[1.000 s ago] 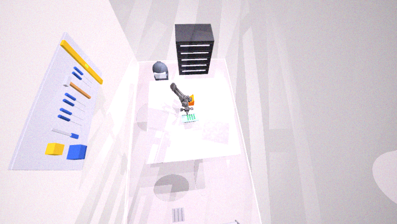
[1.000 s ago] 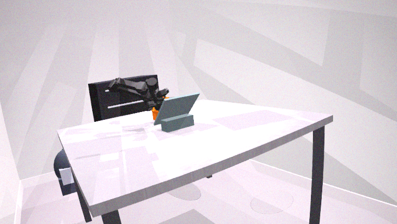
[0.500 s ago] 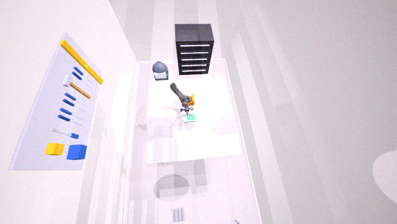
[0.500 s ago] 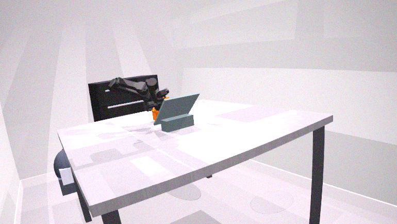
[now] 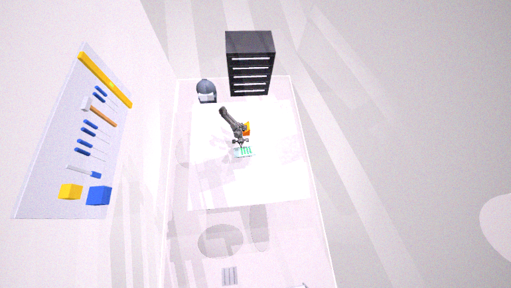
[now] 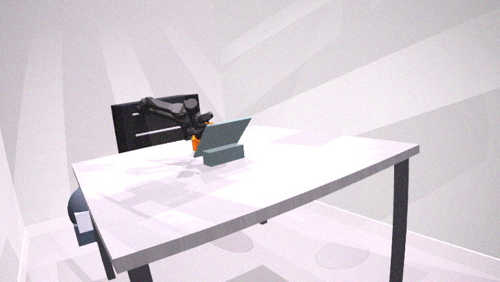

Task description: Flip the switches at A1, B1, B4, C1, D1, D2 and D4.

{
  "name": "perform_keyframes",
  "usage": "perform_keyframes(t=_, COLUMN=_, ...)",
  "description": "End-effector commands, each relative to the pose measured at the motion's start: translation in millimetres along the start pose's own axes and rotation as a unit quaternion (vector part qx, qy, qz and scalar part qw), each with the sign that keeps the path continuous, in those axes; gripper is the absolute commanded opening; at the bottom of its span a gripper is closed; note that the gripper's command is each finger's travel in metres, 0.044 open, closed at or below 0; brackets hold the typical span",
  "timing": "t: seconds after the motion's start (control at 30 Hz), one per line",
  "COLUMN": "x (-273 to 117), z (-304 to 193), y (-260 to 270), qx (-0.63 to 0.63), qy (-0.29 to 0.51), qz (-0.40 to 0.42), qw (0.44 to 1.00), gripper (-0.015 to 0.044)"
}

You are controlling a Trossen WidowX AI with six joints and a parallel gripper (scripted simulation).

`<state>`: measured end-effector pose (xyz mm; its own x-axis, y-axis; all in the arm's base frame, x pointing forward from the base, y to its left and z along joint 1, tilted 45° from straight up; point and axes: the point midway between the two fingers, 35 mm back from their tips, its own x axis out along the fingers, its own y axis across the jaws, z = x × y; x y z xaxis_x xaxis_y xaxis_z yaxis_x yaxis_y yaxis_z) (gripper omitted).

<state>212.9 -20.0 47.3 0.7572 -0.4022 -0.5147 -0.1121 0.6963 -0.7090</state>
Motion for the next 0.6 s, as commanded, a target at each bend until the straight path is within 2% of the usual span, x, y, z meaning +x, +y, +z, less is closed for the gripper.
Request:
perform_keyframes(t=0.0, x=0.9, z=-0.4, y=0.8, qx=-0.003, qy=0.001, qz=0.002, qw=1.0, gripper=0.0)
perform_keyframes(t=0.3, x=-2.0, z=0.5, y=2.7, qx=0.002, qy=0.004, qz=0.005, qw=1.0, gripper=0.0)
perform_keyframes(t=0.57, x=-48.0, z=0.6, y=9.3, qx=0.002, qy=0.026, qz=0.015, qw=1.0, gripper=0.0)
